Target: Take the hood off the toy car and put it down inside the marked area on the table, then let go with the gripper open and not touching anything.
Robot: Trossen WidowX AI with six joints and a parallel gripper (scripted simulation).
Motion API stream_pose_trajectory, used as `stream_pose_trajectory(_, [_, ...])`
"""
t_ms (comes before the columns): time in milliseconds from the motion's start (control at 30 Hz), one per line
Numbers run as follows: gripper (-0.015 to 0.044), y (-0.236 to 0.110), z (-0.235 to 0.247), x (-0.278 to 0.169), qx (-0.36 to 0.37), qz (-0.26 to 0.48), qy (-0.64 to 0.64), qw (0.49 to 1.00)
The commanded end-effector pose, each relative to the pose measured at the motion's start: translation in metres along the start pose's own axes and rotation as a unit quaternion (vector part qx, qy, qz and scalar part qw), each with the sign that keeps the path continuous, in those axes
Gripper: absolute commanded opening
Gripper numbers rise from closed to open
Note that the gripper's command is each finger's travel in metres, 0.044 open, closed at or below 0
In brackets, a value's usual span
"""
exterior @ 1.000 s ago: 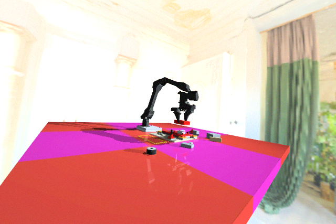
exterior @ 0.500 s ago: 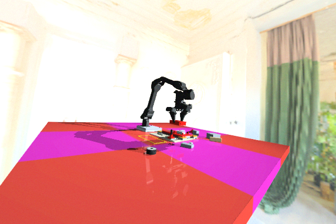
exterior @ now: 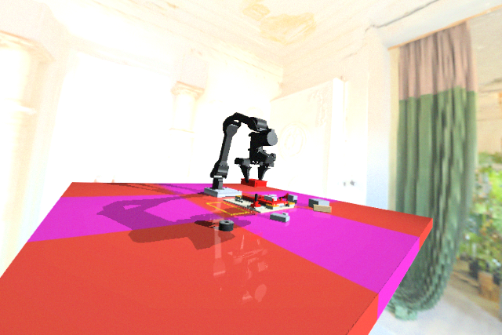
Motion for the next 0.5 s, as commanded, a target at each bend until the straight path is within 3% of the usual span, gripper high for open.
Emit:
stream_pose_trajectory(0, [0.0000,-0.001,-0.020,-0.005,-0.001,0.001,-0.002,1.000])
stream_pose_trajectory(467, [0.0000,-0.005,-0.083,-0.023,-0.006,0.000,-0.004,1.000])
Point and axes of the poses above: the point midway between the two fingers, 35 mm back from their tips, its own y axis out along the fingers, its own z axis across the jaws, x = y × z, the point moved 5 cm from there along -y, back along the fingers, and after that the axes turned 1 degree about y, right-handed, at the moved point
